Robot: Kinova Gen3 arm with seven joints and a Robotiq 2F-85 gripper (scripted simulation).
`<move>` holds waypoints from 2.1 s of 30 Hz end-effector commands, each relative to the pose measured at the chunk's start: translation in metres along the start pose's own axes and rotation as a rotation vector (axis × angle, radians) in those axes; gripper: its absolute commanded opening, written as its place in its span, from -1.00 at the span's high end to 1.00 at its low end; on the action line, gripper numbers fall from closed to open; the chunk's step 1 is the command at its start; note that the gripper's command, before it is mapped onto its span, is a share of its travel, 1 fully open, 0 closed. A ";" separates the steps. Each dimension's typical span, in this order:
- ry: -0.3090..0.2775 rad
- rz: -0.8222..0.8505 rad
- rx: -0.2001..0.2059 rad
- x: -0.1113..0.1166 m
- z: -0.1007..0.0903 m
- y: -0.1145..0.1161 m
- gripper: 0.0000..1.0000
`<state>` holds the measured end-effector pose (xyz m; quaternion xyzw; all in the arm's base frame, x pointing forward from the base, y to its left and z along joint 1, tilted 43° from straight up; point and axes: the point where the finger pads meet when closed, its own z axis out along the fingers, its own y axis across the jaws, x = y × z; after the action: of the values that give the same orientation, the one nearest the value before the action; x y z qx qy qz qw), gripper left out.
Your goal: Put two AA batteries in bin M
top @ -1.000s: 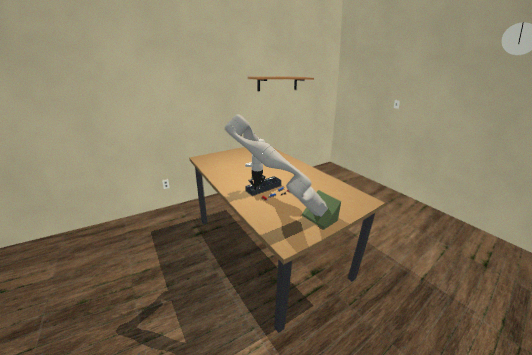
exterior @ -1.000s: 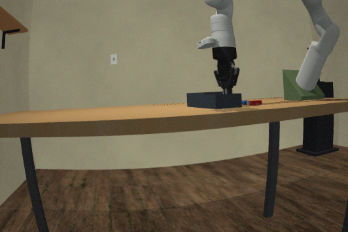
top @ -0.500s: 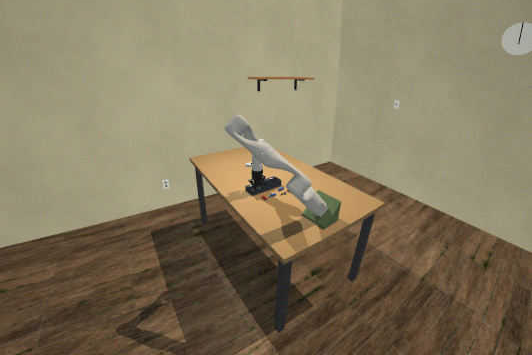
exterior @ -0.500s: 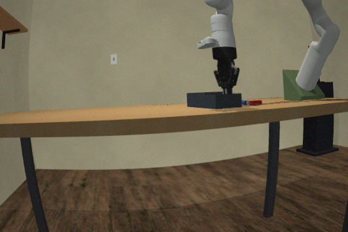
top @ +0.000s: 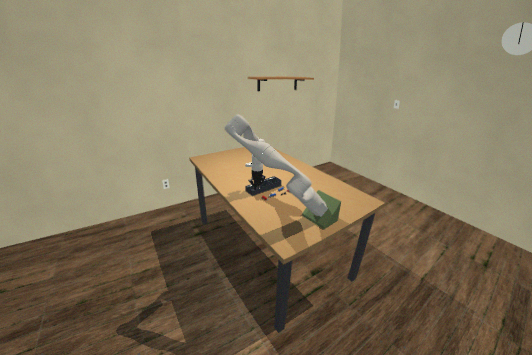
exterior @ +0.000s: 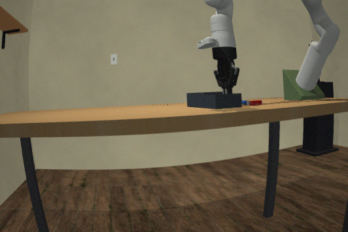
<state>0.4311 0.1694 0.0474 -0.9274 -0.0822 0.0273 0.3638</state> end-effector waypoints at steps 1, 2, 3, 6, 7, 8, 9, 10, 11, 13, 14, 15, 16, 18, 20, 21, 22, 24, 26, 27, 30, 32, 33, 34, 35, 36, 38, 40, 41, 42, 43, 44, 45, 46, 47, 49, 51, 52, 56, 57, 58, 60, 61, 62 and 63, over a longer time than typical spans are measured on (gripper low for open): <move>0.002 0.000 -0.001 0.001 -0.001 0.000 0.82; 0.002 0.000 -0.001 0.001 -0.001 0.000 0.82; 0.002 0.000 -0.001 0.001 -0.001 0.000 0.82; 0.002 0.000 -0.001 0.000 -0.002 0.000 0.82; 0.002 0.000 -0.001 0.000 -0.002 0.000 0.82; 0.002 0.000 -0.001 0.000 -0.002 0.000 0.82; 0.002 0.000 -0.001 0.000 -0.003 0.000 0.82; 0.002 0.000 -0.001 0.000 -0.005 0.000 0.82; 0.002 0.000 -0.001 0.000 -0.006 0.000 0.82; 0.002 0.000 -0.001 0.000 -0.009 0.000 0.82; 0.002 0.000 -0.001 0.000 -0.010 0.000 0.82; 0.002 0.000 -0.001 0.000 -0.011 0.000 0.82; 0.002 0.000 -0.001 0.000 -0.013 0.000 0.82; 0.002 0.000 -0.001 0.000 -0.015 0.000 0.82; 0.002 0.000 -0.001 0.000 -0.018 0.000 0.82; 0.002 0.000 -0.001 0.000 -0.019 0.000 0.82; 0.002 0.000 -0.001 0.000 -0.021 0.000 0.82; 0.002 0.000 -0.001 0.000 -0.022 0.000 0.82; 0.002 0.000 -0.001 0.000 -0.023 0.000 0.82; 0.002 0.000 -0.001 0.000 -0.025 0.000 0.82; 0.002 0.000 -0.001 0.000 -0.029 0.000 0.82; 0.002 0.000 -0.001 0.000 -0.037 0.000 0.82; 0.002 0.000 -0.001 0.000 -0.041 0.000 0.82; 0.002 0.000 -0.001 0.000 -0.045 0.000 0.82; 0.002 0.000 -0.001 0.000 -0.049 0.000 0.82; 0.002 0.000 -0.001 0.000 -0.053 0.000 0.82; 0.002 0.000 -0.001 0.000 -0.060 0.000 0.82; 0.002 0.000 -0.001 0.000 -0.060 0.000 0.82; 0.002 0.000 -0.001 0.000 -0.060 0.000 0.82; 0.002 0.000 -0.001 0.000 -0.060 0.000 0.82; 0.002 0.000 -0.001 0.000 -0.060 0.000 0.82; 0.002 0.000 -0.001 0.000 -0.069 0.000 0.82; 0.002 0.000 -0.001 0.000 -0.077 0.000 0.82; 0.002 0.000 -0.001 0.000 -0.085 0.000 0.82; 0.002 0.000 -0.001 0.000 -0.094 0.000 0.82; 0.002 0.000 -0.001 0.000 -0.110 0.000 0.82; 0.002 0.000 -0.001 0.000 -0.127 0.000 0.82; 0.002 0.000 -0.001 0.000 -0.135 0.000 0.82; 0.002 0.000 -0.001 0.000 -0.169 0.000 0.82; 0.002 0.000 -0.001 0.000 -0.177 0.000 0.82; 0.002 0.000 -0.001 0.000 -0.177 0.000 0.82; 0.002 0.000 -0.001 0.000 -0.185 0.000 0.82; 0.002 0.000 -0.001 0.000 -0.185 0.000 0.82; 0.002 0.000 -0.001 0.000 -0.185 0.000 0.82; 0.002 0.000 -0.001 0.000 -0.185 0.000 0.82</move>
<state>0.4492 0.0489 0.1801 -0.9270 -0.0829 0.0310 0.3645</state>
